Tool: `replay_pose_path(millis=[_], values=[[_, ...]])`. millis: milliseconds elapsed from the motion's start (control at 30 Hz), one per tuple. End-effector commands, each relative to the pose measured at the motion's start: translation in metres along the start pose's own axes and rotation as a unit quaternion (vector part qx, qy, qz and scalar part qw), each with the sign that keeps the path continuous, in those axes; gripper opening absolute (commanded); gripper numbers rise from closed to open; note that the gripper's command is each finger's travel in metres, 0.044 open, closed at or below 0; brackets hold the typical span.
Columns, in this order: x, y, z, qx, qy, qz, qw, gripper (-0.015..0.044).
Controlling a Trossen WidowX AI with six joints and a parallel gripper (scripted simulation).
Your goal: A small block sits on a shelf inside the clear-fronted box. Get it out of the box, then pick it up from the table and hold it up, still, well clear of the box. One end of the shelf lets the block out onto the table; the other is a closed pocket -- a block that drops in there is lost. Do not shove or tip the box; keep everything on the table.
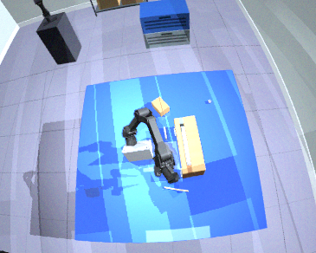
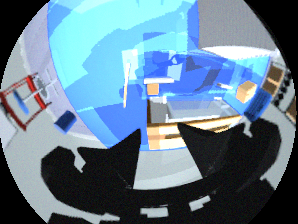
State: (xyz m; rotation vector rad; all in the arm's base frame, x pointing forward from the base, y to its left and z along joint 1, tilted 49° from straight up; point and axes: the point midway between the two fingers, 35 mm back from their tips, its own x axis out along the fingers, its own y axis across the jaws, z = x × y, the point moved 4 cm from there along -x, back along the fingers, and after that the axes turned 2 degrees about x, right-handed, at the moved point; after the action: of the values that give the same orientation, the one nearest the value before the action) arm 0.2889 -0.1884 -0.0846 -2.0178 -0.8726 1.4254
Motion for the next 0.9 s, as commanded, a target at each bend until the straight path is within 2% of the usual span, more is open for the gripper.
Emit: replay_pose_path(millis=[0,167,367,867], values=[[-0.002,0.001,-0.001,0.043,0.009,-0.002,0.999,0.0285],[0.008,0.002,0.002,0.043,0.009,-0.002,0.999,0.0285],[0.084,-0.005,0.033,0.042,0.009,-0.004,0.999,0.0285],[0.094,-0.005,0.037,0.042,0.01,-0.004,0.999,0.0285]])
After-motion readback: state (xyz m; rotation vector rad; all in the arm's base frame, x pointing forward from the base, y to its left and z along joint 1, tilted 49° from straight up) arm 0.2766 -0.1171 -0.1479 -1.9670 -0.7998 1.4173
